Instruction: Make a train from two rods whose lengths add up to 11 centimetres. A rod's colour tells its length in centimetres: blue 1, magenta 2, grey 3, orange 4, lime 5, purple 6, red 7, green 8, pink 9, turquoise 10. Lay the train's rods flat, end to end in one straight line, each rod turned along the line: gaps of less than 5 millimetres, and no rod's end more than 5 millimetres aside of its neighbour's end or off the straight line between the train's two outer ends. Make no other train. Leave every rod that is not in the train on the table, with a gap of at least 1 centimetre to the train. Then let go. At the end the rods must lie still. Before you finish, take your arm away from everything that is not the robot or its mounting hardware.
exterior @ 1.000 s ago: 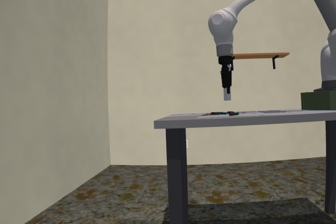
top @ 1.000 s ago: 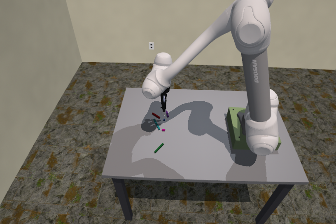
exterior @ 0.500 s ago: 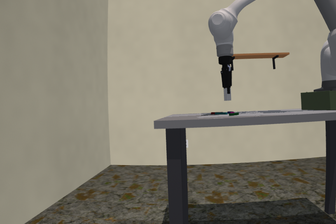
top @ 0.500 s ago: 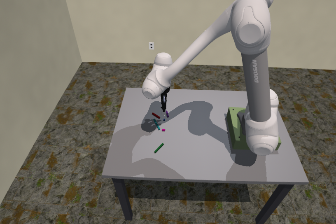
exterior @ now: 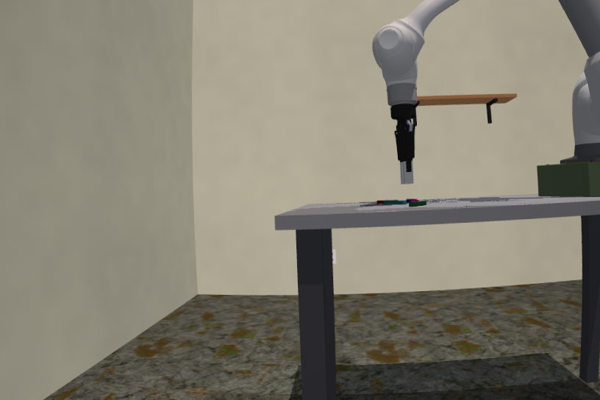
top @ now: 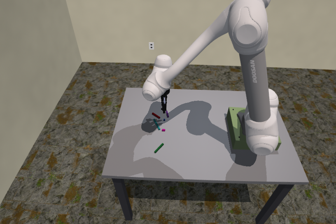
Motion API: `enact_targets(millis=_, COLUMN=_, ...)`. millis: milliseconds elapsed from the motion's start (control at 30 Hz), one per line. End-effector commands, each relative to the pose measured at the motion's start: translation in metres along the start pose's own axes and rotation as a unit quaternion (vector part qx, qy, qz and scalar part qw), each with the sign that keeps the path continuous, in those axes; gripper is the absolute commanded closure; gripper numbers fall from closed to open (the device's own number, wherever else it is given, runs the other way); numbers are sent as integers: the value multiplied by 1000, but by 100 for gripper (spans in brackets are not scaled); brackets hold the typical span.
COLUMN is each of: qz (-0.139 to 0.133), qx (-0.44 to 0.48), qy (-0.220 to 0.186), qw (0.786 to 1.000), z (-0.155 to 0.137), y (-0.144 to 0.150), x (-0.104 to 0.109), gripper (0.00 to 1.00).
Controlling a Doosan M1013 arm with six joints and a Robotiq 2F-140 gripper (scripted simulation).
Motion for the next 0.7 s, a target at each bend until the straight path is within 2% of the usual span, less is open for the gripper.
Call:
enact_targets(millis=0, qz=0, qx=-1, qy=2, qw=1000, z=2, y=1, x=-9, gripper=85)
enact_targets(millis=667, qz=0, qx=-1, qy=2, qw=1000, z=2, y=1, x=-34, gripper=85)
Point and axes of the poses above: the point where the finger pads meet when closed, its own x axis back along the fingers, its own y axis across the jaws, z = x × y, the point moved 10 cm from there along x, back along the fingers, and after that the axes turned 15 degrees about x, right-handed, at the moved point
